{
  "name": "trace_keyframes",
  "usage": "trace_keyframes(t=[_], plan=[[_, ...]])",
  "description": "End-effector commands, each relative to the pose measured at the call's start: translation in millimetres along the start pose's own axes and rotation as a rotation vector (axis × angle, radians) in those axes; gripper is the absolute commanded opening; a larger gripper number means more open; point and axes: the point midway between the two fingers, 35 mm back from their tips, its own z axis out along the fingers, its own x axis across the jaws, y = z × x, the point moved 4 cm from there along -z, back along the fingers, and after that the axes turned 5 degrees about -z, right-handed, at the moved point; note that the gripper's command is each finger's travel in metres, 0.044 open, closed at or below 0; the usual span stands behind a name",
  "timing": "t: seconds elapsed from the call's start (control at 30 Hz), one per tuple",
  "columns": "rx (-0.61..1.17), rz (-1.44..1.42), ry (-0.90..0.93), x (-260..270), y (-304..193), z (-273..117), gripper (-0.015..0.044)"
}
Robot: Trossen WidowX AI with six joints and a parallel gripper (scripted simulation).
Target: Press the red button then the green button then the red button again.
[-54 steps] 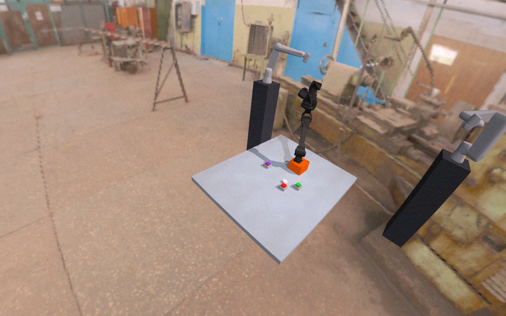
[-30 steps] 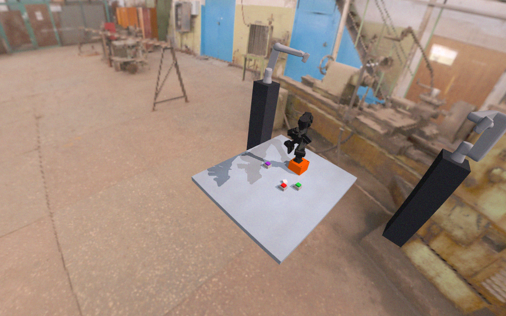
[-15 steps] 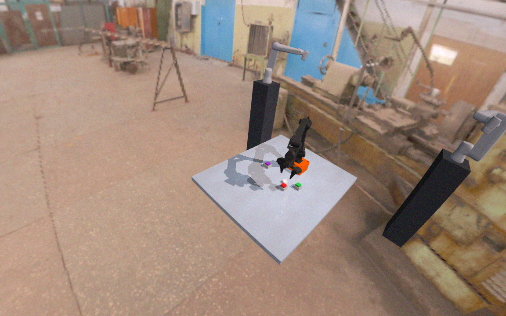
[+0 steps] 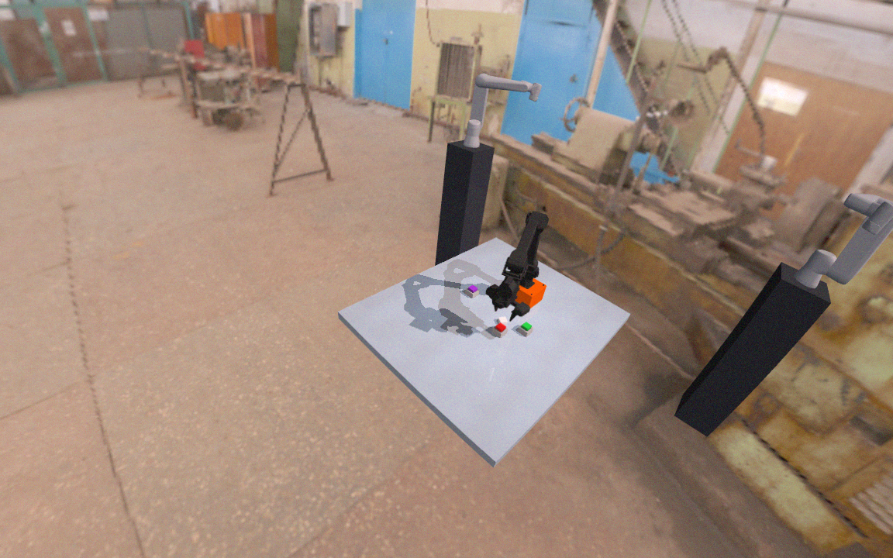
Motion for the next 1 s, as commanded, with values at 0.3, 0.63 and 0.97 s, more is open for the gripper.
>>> trace_keyframes(t=[0.3, 0.63, 0.97], plan=[[0.036, -0.006, -0.003, -0.8, -7.7, 39.0, 0.002], [0.036, -0.006, -0.003, -0.8, -7.7, 40.1, 0.002], [0.036, -0.006, -0.003, -0.8, -7.9, 55.8, 0.002]])
